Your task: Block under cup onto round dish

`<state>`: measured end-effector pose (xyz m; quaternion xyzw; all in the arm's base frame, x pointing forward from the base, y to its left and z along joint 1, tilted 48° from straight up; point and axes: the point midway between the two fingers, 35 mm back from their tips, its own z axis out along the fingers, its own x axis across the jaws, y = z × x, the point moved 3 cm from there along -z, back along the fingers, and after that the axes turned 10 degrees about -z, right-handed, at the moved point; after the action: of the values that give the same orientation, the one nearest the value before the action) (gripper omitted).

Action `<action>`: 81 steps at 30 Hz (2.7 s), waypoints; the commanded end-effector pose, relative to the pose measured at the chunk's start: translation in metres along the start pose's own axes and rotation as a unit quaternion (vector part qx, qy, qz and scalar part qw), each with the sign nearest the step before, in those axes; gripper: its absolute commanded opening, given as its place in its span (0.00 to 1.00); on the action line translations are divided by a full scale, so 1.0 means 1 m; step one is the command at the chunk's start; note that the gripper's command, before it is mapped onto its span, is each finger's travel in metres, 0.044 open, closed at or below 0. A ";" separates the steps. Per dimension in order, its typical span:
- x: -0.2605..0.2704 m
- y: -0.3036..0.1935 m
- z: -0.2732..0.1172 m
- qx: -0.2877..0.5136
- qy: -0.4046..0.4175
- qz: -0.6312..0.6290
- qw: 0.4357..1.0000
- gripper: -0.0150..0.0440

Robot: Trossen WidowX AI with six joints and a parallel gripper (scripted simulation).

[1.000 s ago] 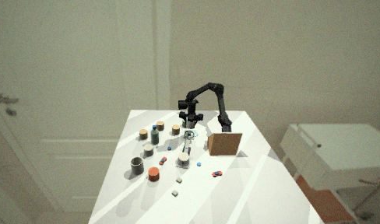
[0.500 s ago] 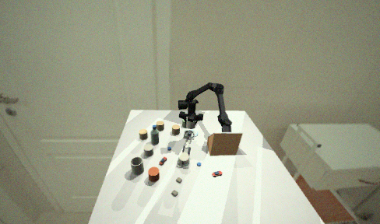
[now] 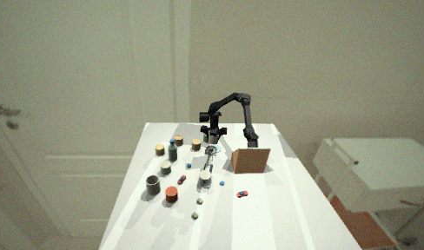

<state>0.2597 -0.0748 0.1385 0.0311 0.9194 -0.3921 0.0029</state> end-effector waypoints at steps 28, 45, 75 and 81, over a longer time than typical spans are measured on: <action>0.094 -0.117 0.069 -0.013 -0.015 0.011 1.000 0.25; 0.125 -0.141 0.099 0.023 -0.014 0.003 1.000 0.25; 0.125 -0.142 0.130 0.024 -0.011 0.005 1.000 0.65; 0.125 -0.142 0.130 0.024 -0.011 0.005 1.000 0.92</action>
<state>0.1235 -0.2596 0.1467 0.0305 0.9097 -0.4139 0.0140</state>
